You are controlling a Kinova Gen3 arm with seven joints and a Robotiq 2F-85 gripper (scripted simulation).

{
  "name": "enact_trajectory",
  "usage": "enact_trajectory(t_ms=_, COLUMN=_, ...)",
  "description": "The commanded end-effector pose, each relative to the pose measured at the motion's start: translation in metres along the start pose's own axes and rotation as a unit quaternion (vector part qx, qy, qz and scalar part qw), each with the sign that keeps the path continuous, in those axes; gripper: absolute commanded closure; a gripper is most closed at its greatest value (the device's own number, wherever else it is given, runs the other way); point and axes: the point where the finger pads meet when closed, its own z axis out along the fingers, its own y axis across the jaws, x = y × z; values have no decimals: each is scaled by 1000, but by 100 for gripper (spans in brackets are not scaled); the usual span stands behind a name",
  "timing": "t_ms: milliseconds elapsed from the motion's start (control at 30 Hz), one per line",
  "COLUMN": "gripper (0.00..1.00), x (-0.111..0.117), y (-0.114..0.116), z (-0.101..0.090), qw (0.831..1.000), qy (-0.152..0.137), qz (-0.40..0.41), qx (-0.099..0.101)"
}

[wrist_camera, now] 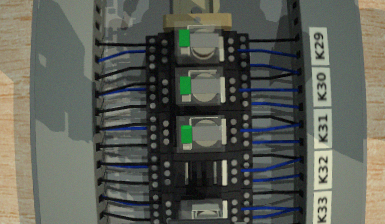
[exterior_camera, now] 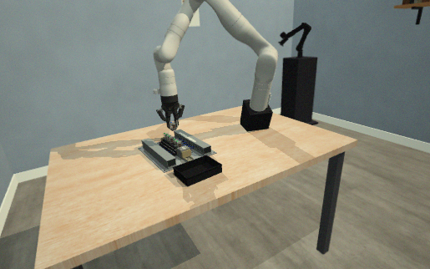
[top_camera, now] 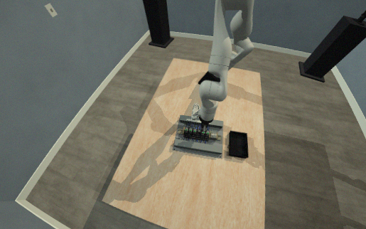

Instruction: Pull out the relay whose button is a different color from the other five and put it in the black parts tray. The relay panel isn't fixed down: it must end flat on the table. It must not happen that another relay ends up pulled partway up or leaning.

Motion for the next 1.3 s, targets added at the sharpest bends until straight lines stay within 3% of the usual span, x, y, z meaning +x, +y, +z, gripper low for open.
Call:
enact_trajectory(t_ms=0, gripper=100, x=-13, y=-2, z=-1, qw=1000, qy=1, qz=0, qx=1)
enact_trajectory(t_ms=300, gripper=100, x=-57, y=-7, z=-1, qw=1000, qy=1, qz=0, qx=1)
enact_trajectory(t_ms=367, gripper=100, x=-57, y=-7, z=-1, qw=1000, qy=1, qz=0, qx=1)
enact_trajectory(t_ms=867, gripper=100, x=-149, y=-18, z=-1, qw=1000, qy=1, qz=0, qx=1)
enact_trajectory(t_ms=933, gripper=100, x=-149, y=-18, z=-1, qw=1000, qy=1, qz=0, qx=1)
enact_trajectory(t_ms=1267, gripper=100, x=-201, y=-24, z=0, qw=1000, qy=1, qz=0, qx=1)
